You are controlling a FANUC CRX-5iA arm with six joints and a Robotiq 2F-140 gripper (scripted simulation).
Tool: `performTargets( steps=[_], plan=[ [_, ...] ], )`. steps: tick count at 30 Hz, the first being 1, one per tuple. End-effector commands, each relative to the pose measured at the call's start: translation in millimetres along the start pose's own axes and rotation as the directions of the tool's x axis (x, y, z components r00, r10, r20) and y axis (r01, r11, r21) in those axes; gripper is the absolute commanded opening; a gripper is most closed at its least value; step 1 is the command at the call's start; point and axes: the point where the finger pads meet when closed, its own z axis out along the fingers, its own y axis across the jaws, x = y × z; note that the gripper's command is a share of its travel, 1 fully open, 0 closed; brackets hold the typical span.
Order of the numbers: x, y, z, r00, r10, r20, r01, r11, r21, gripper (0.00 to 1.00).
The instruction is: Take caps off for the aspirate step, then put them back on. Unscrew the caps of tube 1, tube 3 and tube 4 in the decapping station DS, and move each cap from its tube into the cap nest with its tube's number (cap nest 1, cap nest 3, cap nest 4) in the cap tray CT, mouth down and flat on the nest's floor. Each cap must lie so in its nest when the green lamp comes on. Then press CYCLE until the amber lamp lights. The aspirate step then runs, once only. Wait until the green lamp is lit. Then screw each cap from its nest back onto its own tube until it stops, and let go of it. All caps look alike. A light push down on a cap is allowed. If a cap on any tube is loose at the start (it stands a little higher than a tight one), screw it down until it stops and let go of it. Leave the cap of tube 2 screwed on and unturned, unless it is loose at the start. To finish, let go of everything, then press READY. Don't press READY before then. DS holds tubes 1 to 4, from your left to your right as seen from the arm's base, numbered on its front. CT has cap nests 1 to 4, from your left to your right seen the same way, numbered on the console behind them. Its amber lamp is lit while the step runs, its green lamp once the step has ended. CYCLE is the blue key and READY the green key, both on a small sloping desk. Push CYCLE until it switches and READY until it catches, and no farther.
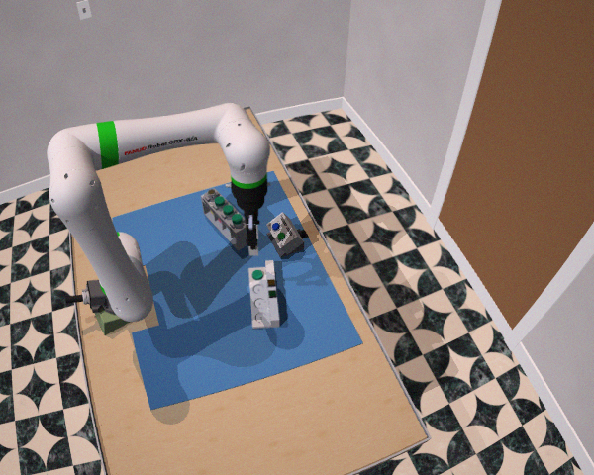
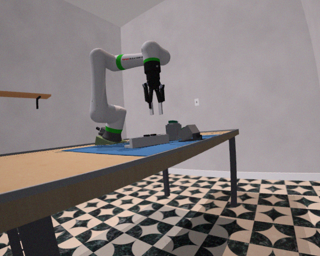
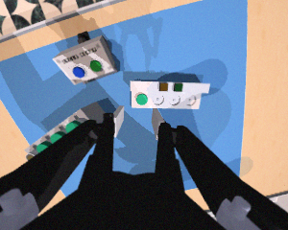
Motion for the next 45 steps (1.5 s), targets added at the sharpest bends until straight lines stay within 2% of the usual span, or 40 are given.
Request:
performTargets(
  steps=[1, 4, 5, 6, 8, 11, 13, 14, 15, 17, 18, 19, 20, 22, 23, 24, 25, 28, 30, 32, 33, 34, 35, 36, 39, 41, 45],
  plan=[
    [-11, -23, -0.3, 0.963, 0.269, -0.007, -0.269, 0.963, -0.007, 0.35],
    [-15, -31, -0.2, 0.938, 0.348, -0.007, -0.348, 0.938, -0.006, 0.35],
    [-18, -38, -0.1, 0.909, 0.416, -0.007, -0.416, 0.909, -0.005, 0.35],
    [-18, -38, -0.1, 0.905, 0.425, -0.008, -0.425, 0.905, -0.006, 0.35],
    [-22, -46, -0.1, 0.867, 0.499, -0.008, -0.499, 0.867, -0.005, 0.35],
    [-22, -46, -0.1, 0.867, 0.499, -0.008, -0.499, 0.867, -0.005, 0.35],
    [-29, -61, 0.1, 0.772, 0.635, -0.009, -0.636, 0.772, -0.004, 0.35],
    [-29, -61, 0.1, 0.772, 0.635, -0.009, -0.636, 0.772, -0.004, 0.35],
    [-33, -68, 0.2, 0.724, 0.690, -0.007, -0.690, 0.724, -0.002, 0.35],
    [-33, -68, 0.2, 0.716, 0.698, -0.009, -0.698, 0.716, -0.003, 0.35],
    [-37, -76, 0.3, 0.656, 0.755, -0.009, -0.755, 0.656, -0.002, 0.35],
    [-37, -76, 0.3, 0.656, 0.755, -0.009, -0.755, 0.656, -0.002, 0.35],
    [-40, -83, 0.3, 0.598, 0.802, -0.008, -0.802, 0.598, -0.001, 0.35],
    [-40, -83, 0.3, 0.591, 0.807, -0.009, -0.807, 0.591, -0.001, 0.35],
    [-44, -91, 0.4, 0.522, 0.853, -0.010, -0.853, 0.522, -0.001, 0.35],
    [-44, -91, 0.4, 0.522, 0.853, -0.010, -0.853, 0.522, -0.001, 0.35],
    [-48, -98, 0.5, 0.454, 0.891, -0.008, -0.891, 0.454, 0.000, 0.35],
    [-48, -98, 0.5, 0.449, 0.894, -0.010, -0.894, 0.449, 0.000, 0.35],
    [-55, -113, 0.6, 0.303, 0.953, -0.007, -0.953, 0.303, 0.002, 0.35],
    [-55, -113, 0.6, 0.294, 0.956, -0.009, -0.956, 0.294, 0.002, 0.35],
    [-59, -121, 0.7, 0.214, 0.977, -0.009, -0.977, 0.214, 0.003, 0.35],
    [-59, -121, 0.7, 0.214, 0.977, -0.009, -0.977, 0.214, 0.003, 0.35],
    [-62, -128, 0.8, 0.145, 0.989, -0.006, -0.989, 0.145, 0.002, 0.35],
    [-66, -136, 0.9, 0.131, 0.991, -0.009, -0.991, 0.131, 0.003, 0.35],
    [-70, -143, 1.0, 0.131, 0.991, -0.009, -0.991, 0.131, 0.003, 0.35],
    [-77, -158, 1.1, 0.131, 0.991, -0.009, -0.991, 0.131, 0.003, 0.35],
    [-81, -165, 1.2, 0.131, 0.991, -0.009, -0.991, 0.131, 0.003, 0.35]
  ],
)
